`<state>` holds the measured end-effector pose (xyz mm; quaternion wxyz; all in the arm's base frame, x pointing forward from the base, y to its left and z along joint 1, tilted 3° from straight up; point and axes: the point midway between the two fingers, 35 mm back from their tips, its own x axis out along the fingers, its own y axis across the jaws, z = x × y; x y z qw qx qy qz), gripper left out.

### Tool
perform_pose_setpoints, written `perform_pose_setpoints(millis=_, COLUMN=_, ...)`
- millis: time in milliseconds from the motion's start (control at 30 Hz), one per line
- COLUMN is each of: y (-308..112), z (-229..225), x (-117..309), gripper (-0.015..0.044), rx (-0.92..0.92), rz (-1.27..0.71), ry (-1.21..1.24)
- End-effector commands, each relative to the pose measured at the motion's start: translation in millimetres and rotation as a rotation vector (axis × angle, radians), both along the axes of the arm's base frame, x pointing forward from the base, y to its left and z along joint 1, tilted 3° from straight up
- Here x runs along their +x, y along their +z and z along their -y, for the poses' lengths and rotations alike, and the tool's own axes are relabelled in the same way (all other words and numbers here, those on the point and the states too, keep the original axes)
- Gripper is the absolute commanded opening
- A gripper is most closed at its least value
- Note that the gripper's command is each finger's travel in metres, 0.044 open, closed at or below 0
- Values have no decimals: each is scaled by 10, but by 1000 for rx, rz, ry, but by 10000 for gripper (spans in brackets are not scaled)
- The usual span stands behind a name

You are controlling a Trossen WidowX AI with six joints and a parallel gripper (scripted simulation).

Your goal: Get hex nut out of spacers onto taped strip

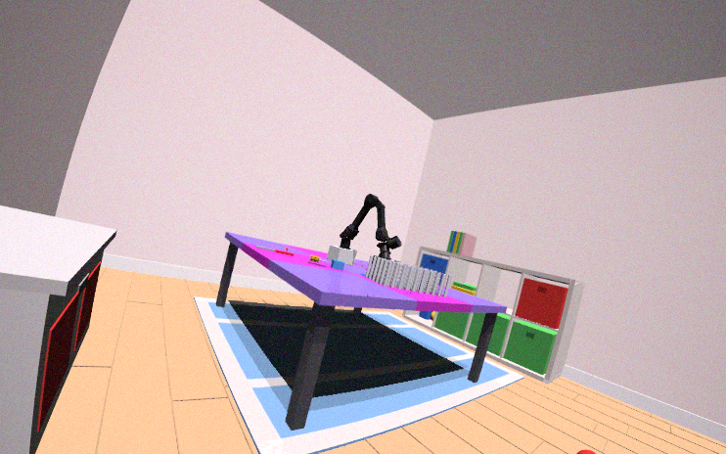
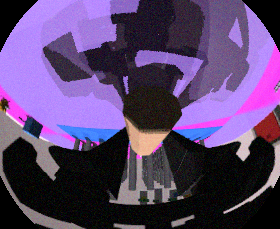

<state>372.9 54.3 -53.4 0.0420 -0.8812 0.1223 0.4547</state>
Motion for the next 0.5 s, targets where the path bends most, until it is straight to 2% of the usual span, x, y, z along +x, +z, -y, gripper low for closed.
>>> perform_pose_setpoints(millis=0, y=4, z=1, x=-51, gripper=0, rx=0, rz=-1, ry=-3)
perform_pose_setpoints(millis=467, y=-1, z=-24, x=-144, gripper=0, rx=0, rz=-2, ry=-3)
